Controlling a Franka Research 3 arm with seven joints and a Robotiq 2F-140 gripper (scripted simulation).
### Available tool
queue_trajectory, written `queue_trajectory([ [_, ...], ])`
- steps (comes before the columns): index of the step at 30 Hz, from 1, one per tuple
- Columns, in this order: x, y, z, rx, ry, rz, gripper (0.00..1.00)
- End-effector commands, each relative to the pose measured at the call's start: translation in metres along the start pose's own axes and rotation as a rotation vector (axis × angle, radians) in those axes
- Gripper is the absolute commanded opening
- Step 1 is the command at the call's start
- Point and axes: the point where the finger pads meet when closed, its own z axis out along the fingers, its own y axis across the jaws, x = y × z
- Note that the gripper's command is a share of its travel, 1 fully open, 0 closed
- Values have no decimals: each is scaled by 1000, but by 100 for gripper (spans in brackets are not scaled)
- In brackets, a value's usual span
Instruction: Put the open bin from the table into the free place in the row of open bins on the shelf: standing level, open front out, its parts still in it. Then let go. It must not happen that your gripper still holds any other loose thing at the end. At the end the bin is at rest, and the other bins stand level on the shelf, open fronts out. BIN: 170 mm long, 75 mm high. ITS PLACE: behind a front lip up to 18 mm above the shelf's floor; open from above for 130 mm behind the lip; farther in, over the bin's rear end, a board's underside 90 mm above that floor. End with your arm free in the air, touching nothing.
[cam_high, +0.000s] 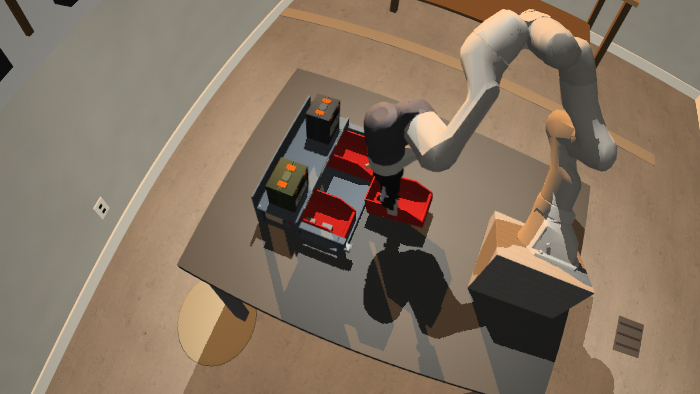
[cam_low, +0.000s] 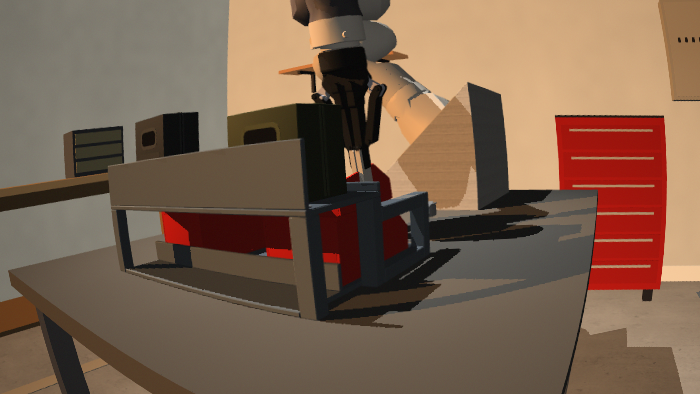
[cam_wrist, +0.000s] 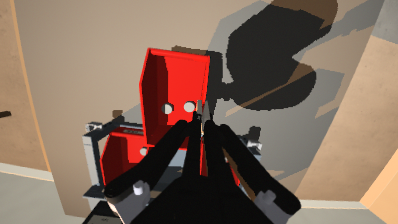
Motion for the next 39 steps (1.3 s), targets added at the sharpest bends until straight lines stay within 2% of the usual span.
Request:
queue_trajectory([
  [1, -1, 1, -2, -1, -2, -7, 0],
  [39, -11, 1, -3, -1, -2, -7, 0],
])
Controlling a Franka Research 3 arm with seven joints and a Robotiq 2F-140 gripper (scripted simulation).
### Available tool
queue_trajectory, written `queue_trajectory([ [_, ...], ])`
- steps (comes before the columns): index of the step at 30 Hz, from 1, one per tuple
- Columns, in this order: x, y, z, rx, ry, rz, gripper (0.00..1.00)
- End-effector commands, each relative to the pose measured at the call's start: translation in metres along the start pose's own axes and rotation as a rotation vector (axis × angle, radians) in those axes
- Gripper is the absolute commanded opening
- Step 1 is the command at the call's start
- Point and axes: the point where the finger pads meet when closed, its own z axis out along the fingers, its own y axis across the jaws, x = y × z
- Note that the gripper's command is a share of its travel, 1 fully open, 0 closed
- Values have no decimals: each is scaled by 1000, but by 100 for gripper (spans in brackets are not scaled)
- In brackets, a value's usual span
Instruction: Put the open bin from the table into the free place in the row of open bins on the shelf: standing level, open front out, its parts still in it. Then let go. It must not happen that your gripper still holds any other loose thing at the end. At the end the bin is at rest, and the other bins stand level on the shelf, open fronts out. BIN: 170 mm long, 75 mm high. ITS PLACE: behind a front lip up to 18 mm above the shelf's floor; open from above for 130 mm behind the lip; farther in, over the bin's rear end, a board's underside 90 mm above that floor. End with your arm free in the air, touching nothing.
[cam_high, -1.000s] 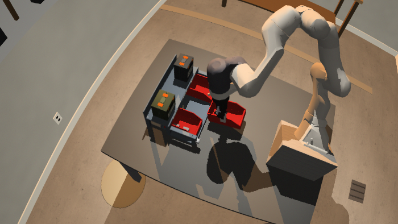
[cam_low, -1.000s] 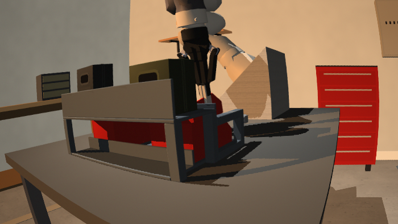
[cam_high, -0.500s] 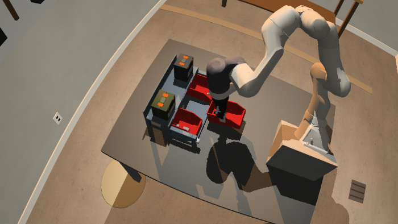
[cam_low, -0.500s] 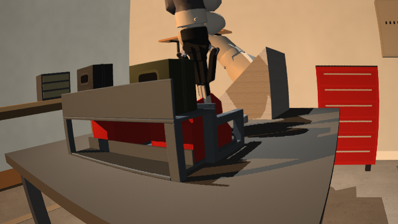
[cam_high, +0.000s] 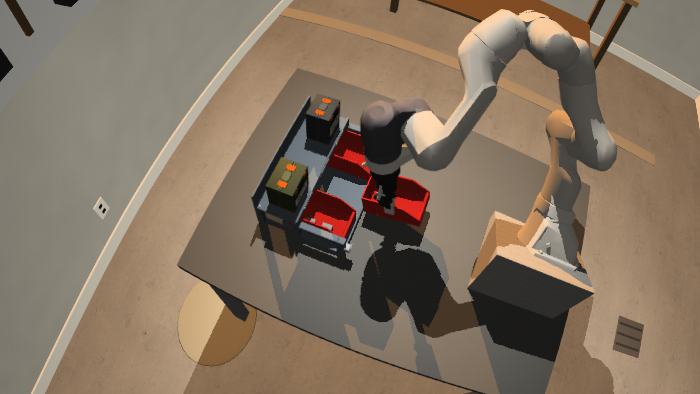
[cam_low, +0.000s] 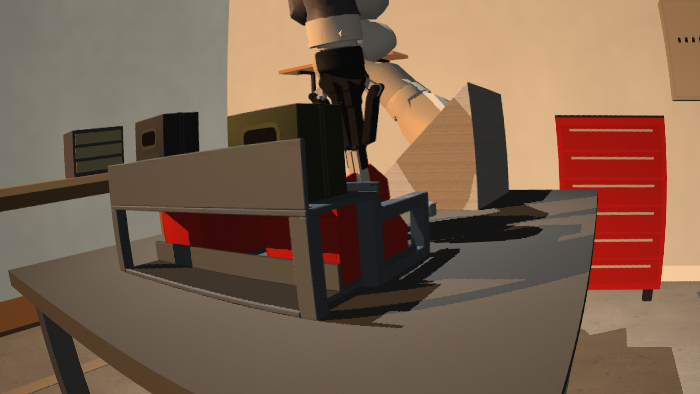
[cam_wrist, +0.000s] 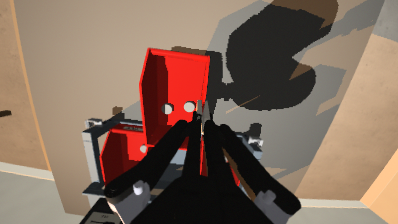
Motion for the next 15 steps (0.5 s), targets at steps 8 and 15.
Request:
queue_trajectory([
  [8, -7, 1, -2, -1, 1, -8, 0],
  [15, -13, 1, -4, -1, 1, -8, 0],
])
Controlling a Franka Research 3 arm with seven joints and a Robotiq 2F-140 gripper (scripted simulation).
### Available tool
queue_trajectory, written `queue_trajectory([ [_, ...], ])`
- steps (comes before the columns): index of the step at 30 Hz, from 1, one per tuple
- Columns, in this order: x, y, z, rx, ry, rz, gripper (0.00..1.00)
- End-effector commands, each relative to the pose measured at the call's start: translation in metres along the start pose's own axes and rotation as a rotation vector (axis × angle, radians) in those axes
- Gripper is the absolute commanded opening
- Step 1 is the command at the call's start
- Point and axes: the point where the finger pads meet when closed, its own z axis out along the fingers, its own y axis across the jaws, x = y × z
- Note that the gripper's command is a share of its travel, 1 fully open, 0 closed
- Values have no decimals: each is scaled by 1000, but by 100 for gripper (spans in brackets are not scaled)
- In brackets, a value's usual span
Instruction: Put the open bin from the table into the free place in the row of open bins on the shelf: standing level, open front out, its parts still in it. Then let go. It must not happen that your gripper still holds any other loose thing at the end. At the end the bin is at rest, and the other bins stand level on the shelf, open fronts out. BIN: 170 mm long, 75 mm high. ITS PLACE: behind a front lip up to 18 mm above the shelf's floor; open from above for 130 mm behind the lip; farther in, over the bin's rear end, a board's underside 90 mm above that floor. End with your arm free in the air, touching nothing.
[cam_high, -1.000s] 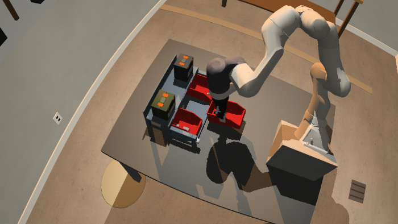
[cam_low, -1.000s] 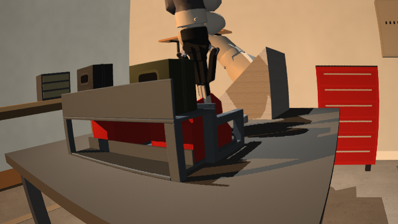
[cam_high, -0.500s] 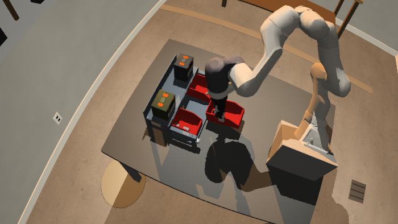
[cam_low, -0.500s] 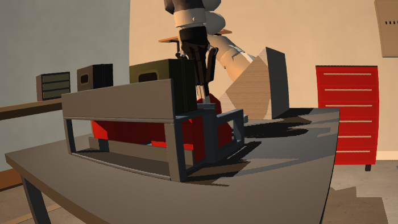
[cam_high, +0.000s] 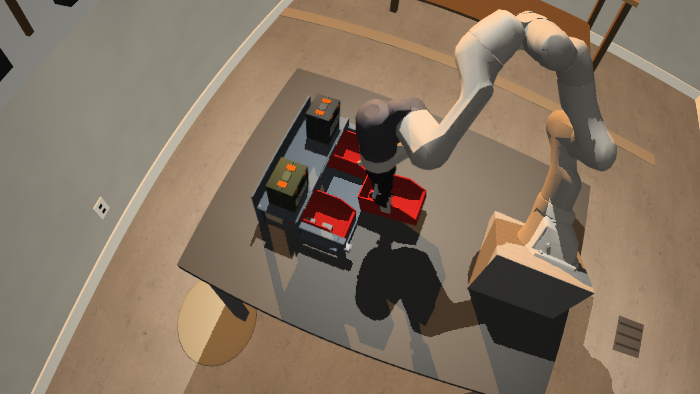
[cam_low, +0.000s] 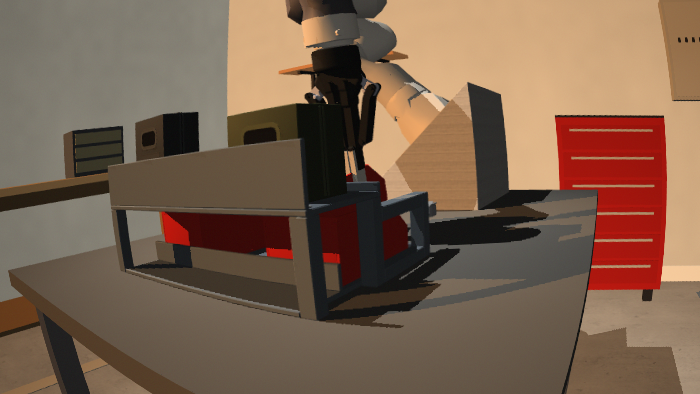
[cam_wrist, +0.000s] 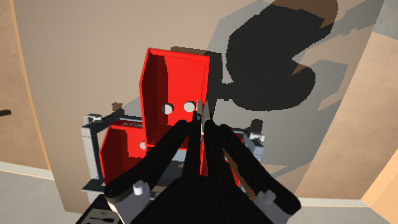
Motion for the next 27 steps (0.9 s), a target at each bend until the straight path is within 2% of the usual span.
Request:
queue_trajectory([
  [1, -4, 0, -2, -1, 2, -10, 0],
  [27, -30, 0, -6, -1, 2, -10, 0],
])
